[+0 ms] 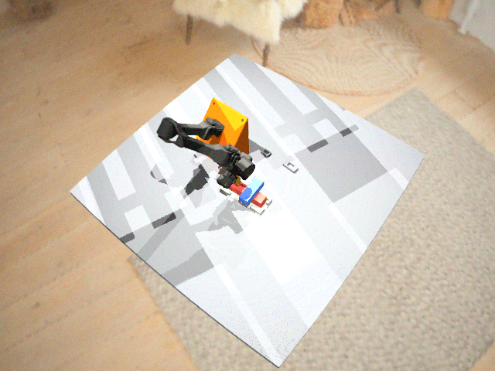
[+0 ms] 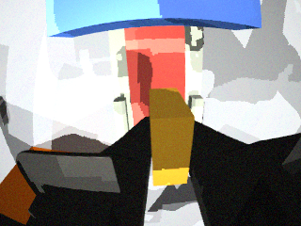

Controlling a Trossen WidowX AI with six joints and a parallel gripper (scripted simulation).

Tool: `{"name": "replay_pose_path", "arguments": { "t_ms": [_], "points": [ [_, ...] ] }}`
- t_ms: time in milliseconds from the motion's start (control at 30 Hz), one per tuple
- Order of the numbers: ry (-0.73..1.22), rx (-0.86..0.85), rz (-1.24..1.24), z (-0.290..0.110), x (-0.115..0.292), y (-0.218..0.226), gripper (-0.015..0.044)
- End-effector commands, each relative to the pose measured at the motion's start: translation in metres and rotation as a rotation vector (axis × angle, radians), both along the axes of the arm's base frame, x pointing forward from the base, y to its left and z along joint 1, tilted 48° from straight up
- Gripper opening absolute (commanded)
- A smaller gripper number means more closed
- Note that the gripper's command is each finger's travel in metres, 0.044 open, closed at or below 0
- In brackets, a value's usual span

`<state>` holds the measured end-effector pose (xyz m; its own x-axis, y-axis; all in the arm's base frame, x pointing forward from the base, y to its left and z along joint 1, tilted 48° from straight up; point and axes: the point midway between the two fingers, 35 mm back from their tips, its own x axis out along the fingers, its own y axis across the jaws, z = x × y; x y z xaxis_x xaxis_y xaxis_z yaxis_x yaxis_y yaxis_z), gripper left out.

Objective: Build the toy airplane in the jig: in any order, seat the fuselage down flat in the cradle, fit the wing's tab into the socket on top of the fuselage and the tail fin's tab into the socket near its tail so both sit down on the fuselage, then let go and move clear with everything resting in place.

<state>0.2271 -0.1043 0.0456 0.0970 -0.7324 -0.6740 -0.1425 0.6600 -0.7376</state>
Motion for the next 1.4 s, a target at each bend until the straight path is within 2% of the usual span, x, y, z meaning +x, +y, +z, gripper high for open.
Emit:
{"name": "replay_pose_path", "arguments": {
  "t_ms": [0,500,667,700,833,1167,1367],
  "points": [
    [0.012,-0.002,0.002,-0.006,-0.0027,-0.0046,0.0065],
    [0.012,-0.004,0.002,-0.0096,-0.0027,-0.0094,0.0065],
    [0.007,-0.004,0.005,-0.0083,-0.001,-0.0081,0.0031],
    [0.007,-0.004,0.005,-0.0083,-0.001,-0.0081,0.0005],
    [0.007,-0.004,0.005,-0.0083,-0.001,-0.0081,0.0],
    [0.007,-0.004,0.005,-0.0083,-0.001,-0.0081,0.026],
    [0.007,-0.004,0.005,-0.0083,-0.001,-0.0081,0.026]
  ]
}}
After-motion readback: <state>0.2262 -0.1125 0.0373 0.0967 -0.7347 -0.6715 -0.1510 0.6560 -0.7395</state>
